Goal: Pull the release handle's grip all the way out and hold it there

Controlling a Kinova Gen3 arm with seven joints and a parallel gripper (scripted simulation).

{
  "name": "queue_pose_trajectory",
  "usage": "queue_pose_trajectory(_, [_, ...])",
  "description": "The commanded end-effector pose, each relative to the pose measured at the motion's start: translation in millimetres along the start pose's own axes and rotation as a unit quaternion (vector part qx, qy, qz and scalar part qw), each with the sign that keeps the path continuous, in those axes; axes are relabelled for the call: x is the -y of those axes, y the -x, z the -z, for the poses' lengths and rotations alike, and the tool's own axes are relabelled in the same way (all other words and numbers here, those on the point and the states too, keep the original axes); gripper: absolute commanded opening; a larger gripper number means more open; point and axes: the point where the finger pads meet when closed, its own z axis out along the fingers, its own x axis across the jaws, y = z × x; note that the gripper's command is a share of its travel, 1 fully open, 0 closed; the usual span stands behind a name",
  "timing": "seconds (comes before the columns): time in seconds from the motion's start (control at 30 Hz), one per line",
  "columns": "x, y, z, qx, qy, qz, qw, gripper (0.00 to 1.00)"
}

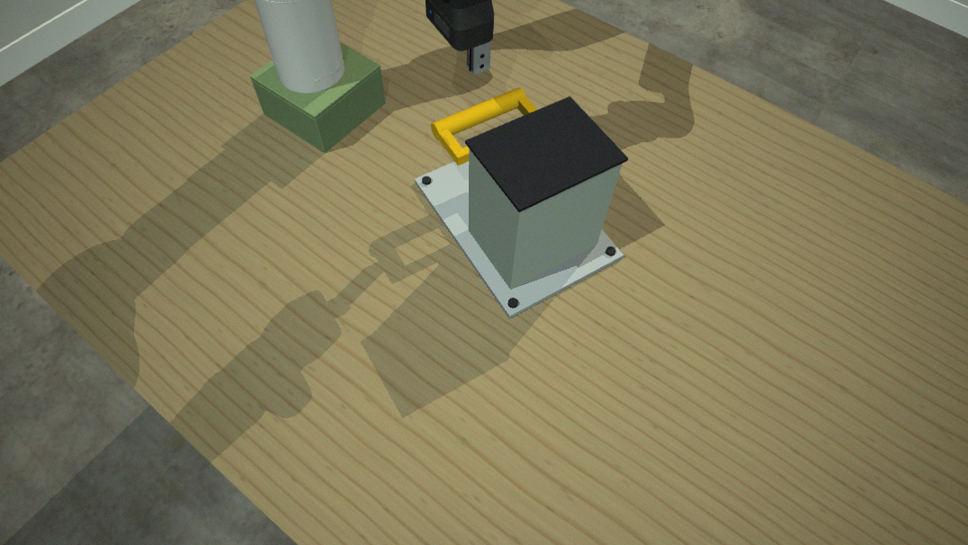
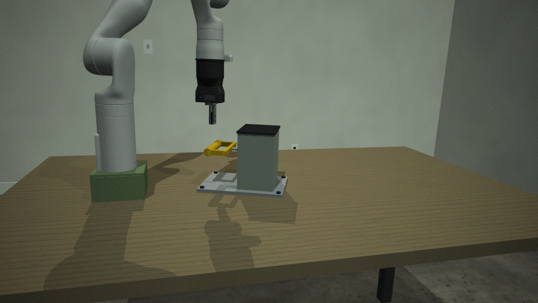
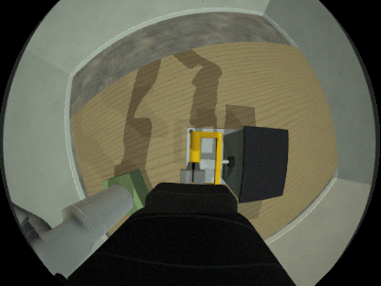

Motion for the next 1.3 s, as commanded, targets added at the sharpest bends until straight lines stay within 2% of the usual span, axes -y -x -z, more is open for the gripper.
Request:
queue_pose_trajectory(0.0, [0.8,-1.0,-0.5,-0.001,-0.002,-0.001,1.000,0.00])
queue_pose_trajectory(0.4, [0.5,-2.0,-0.2,0.000,-0.002,-0.027,1.000,0.00])
queue_pose_trajectory(0.93, [-1.9,-5.7,0.6,0.005,0.002,-0.135,0.991,0.00])
queue_pose_trajectory(1.27, [-4.4,-8.5,1.2,0.012,0.006,-0.268,0.963,0.00])
